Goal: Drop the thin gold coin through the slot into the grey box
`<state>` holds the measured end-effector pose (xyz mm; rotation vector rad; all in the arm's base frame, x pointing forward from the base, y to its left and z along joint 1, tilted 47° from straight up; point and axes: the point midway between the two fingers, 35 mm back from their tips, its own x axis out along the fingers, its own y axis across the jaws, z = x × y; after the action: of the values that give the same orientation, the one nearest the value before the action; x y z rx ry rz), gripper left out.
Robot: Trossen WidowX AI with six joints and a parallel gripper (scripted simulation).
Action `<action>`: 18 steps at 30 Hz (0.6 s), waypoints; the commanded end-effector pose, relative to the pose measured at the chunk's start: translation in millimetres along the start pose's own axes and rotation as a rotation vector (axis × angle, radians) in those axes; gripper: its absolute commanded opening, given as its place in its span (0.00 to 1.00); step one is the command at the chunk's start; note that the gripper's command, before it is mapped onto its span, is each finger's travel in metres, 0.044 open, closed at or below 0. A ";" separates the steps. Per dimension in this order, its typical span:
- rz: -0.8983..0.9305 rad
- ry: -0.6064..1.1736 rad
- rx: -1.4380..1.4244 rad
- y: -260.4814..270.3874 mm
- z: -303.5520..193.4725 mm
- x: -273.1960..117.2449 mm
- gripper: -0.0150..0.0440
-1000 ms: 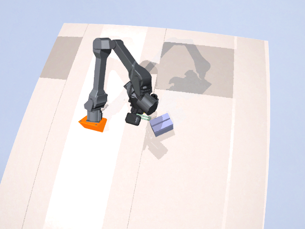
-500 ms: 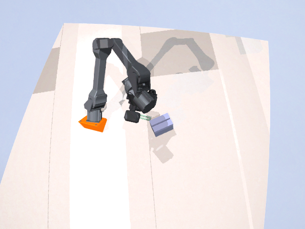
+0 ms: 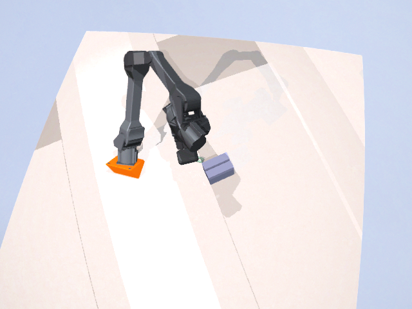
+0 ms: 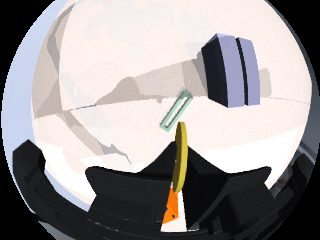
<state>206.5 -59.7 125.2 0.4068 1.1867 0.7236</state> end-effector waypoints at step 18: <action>-0.003 0.003 -0.200 -11.6 13.8 -4.0 0.25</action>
<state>215.7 -66.2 126.0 0.2339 1.1055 0.8331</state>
